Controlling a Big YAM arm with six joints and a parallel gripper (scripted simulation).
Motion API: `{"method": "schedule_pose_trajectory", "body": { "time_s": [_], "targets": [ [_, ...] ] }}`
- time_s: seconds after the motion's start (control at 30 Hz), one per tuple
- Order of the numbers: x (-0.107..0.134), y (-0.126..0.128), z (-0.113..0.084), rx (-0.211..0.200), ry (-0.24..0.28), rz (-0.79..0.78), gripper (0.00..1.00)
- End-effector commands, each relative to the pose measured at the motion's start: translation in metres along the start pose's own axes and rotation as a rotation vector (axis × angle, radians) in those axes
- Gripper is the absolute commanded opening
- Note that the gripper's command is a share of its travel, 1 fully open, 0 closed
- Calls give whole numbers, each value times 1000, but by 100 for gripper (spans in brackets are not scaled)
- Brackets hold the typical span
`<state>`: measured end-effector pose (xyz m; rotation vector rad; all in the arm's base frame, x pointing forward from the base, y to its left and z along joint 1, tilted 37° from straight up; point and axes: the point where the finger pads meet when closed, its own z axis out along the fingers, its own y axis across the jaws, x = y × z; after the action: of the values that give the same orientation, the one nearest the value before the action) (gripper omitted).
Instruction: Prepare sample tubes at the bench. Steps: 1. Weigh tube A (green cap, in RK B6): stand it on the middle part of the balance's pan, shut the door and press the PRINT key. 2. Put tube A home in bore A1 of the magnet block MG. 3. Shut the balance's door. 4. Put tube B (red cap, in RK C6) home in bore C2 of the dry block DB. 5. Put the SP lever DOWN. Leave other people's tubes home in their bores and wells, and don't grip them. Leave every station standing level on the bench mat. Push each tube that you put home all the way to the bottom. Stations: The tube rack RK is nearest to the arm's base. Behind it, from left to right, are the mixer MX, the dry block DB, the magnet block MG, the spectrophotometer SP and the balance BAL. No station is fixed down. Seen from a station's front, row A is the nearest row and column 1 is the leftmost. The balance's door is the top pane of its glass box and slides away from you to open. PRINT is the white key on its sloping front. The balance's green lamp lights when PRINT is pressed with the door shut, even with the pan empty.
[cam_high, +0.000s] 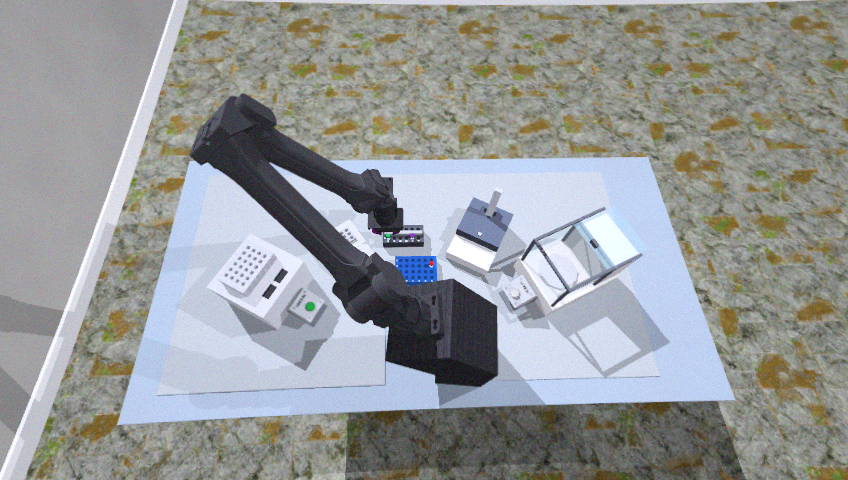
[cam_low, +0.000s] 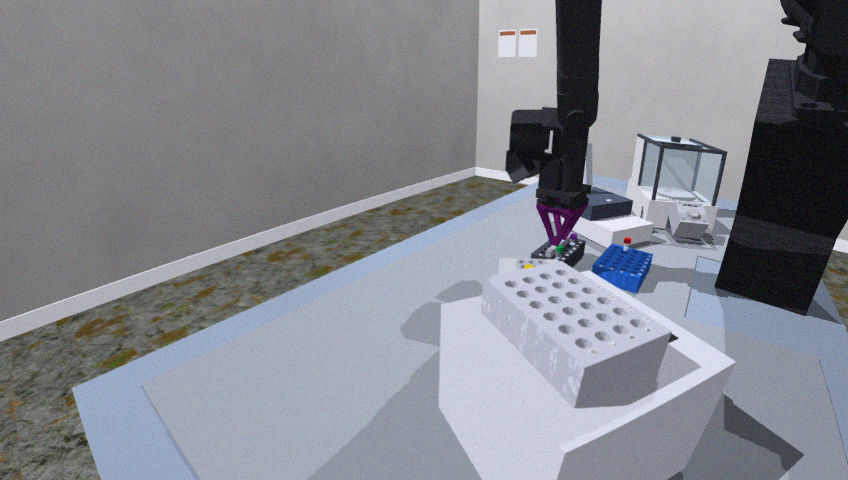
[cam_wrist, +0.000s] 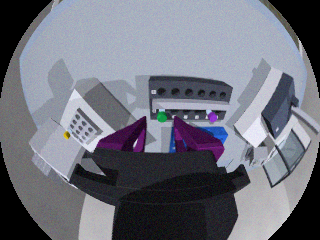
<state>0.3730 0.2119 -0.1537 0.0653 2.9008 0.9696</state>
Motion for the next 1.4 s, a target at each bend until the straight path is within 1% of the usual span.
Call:
{"method": "schedule_pose_trajectory", "body": {
  "time_s": [0.0, 0.4, 0.43, 0.5, 0.87, 0.93, 0.97, 1.03, 1.17, 1.23, 1.3, 1.37],
  "targets": [
    [0, -1, -1, 1, 1, -5, 36],
    [0, -1, -1, 1, 1, -5, 36],
    [5, 6, -5, 0, 9, -23, 36],
    [-1, -1, -14, 0, -7, -2, 36],
    [-2, -1, -32, -1, -8, -3, 36],
    [-2, -1, -32, -1, -8, -3, 36],
    [9, -6, -22, 9, 25, 2, 36],
    [-2, -1, -37, 0, -8, -3, 36],
    [-4, 0, -44, -2, -12, -5, 36],
    [-5, 0, -45, -2, -14, -7, 36],
    [9, -5, -33, 8, 25, 0, 36],
    [11, -6, -33, 9, 28, 0, 36]
  ]
}}
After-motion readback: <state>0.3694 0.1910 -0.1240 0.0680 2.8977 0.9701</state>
